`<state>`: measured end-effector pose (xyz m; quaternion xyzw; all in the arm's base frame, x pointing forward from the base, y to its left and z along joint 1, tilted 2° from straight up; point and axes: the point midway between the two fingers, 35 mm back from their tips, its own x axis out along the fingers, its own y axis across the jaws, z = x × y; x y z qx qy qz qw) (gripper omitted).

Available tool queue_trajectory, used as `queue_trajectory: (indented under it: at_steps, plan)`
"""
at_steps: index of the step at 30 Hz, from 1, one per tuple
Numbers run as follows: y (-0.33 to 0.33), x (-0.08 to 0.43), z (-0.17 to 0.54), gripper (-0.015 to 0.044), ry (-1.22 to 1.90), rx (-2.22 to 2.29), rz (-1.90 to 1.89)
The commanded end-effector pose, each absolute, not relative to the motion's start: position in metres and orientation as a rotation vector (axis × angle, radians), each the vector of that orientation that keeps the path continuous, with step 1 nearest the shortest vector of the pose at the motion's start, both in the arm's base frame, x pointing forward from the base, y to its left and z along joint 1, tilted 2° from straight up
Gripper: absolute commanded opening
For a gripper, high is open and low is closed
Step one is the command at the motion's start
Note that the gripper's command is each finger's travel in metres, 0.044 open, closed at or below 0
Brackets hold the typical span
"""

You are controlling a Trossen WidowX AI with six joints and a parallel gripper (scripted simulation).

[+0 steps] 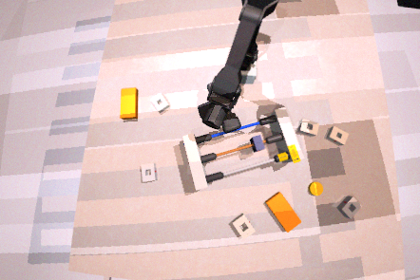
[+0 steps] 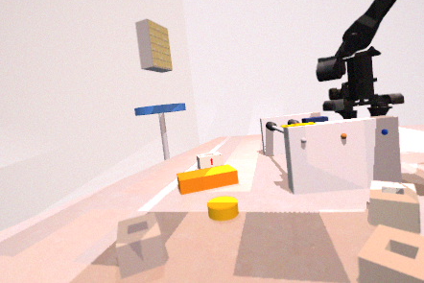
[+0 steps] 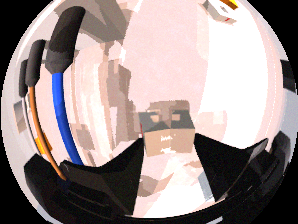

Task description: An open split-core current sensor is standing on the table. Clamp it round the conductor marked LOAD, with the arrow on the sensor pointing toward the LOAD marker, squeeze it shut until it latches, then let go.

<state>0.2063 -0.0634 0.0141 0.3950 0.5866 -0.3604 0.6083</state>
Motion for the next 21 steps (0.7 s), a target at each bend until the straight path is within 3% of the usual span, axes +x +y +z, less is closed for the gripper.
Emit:
queue_trajectory:
  at_steps: [1, 6, 14, 21]
  plan:
    - [-0.063, 0.207, 0.014, 0.0233, 1.354, 0.913, -0.832]
    - [-0.063, 0.207, 0.014, 0.0200, 1.354, 0.913, -0.832]
    - [-0.066, 0.211, 0.042, 0.0000, 1.354, 0.913, -0.833]
    - [-0.068, 0.213, 0.079, 0.0000, 1.355, 0.912, -0.835]
